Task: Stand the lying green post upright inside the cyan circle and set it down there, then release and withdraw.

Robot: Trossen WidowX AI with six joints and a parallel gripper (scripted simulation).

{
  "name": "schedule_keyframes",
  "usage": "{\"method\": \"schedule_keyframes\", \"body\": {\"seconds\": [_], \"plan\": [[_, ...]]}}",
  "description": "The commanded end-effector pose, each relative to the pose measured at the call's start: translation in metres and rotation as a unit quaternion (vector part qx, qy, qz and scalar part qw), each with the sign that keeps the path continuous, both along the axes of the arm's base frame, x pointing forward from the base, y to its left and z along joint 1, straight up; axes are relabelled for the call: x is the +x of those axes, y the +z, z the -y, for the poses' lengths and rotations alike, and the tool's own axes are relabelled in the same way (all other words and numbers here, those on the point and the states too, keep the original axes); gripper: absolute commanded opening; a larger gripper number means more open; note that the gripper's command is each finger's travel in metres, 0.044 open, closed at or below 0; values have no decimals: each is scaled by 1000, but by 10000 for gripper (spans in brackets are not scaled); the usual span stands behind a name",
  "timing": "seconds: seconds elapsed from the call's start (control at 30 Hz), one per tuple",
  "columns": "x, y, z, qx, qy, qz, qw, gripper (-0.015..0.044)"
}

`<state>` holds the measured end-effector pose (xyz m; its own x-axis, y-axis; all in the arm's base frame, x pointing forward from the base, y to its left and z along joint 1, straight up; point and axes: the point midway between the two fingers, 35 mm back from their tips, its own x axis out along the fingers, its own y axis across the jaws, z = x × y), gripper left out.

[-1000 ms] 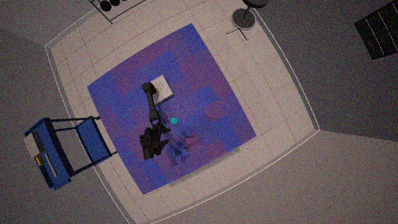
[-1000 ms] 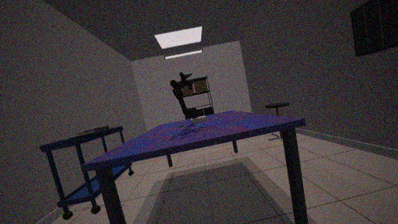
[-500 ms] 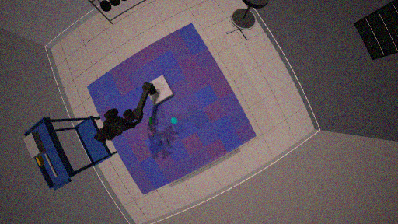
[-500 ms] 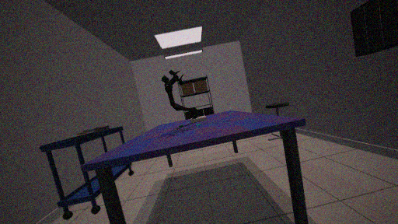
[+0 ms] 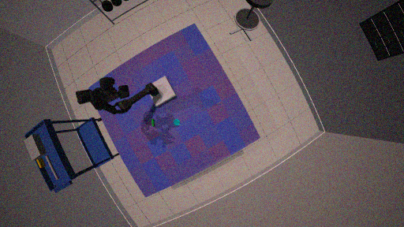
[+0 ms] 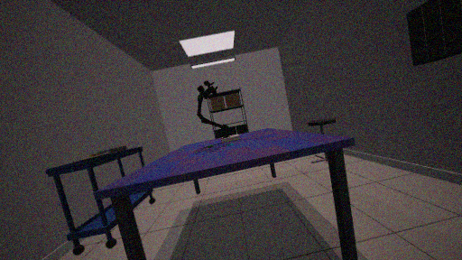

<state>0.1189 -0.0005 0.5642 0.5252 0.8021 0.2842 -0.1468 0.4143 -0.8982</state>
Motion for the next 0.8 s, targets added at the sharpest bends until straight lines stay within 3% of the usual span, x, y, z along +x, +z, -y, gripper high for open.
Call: {"method": "schedule_keyframes", "body": {"seconds": [0.0, 0.33, 0.77], "plan": [[-16, -6, -36, -41, -40, -10, 998, 233], [-3, -41, -103, -117, -146, -82, 979, 233], [85, -123, -135, -170, -299, -255, 904, 233]]}}
